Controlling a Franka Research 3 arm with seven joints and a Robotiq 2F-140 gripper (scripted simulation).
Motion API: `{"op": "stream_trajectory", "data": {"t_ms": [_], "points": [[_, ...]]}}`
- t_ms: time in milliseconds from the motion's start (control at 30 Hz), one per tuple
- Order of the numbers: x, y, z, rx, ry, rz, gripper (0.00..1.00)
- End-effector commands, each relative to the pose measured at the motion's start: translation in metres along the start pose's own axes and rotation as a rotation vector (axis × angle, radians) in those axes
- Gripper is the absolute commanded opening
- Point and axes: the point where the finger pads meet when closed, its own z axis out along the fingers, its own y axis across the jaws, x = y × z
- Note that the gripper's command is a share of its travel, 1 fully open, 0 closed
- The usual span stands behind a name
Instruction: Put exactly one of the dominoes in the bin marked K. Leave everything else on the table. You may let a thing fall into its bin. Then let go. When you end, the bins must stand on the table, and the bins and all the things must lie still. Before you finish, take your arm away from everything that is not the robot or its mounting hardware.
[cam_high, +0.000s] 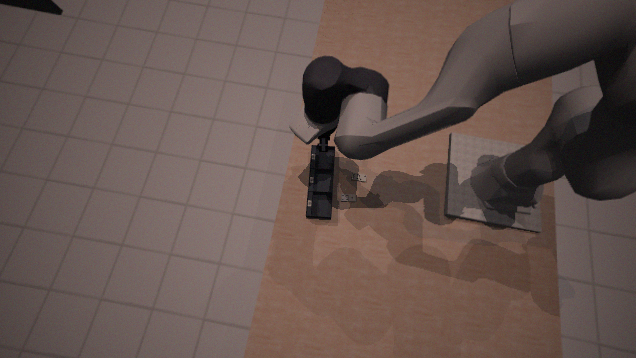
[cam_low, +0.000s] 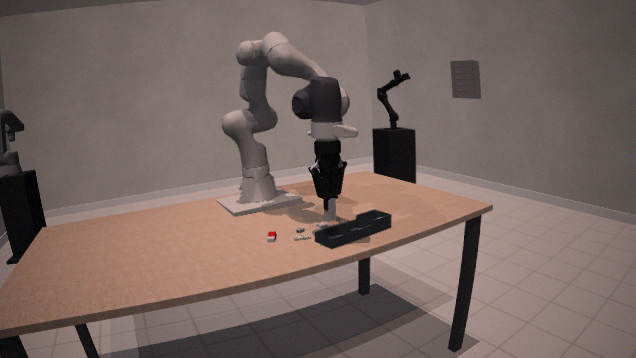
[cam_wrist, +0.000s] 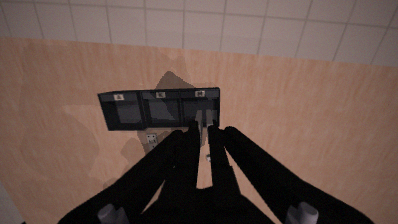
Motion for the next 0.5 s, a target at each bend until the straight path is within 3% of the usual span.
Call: {"op": "stream_trajectory", "data": {"t_ms": [0,167,467], "points": [[0.005,0.0,-0.002,0.004,0.012,-0.021,0.05],[0.005,0.0,-0.002,0.004,0.012,-0.021,0.05],[0.005,0.0,0.022,0.004,0.012,-0.021,0.05]]}}
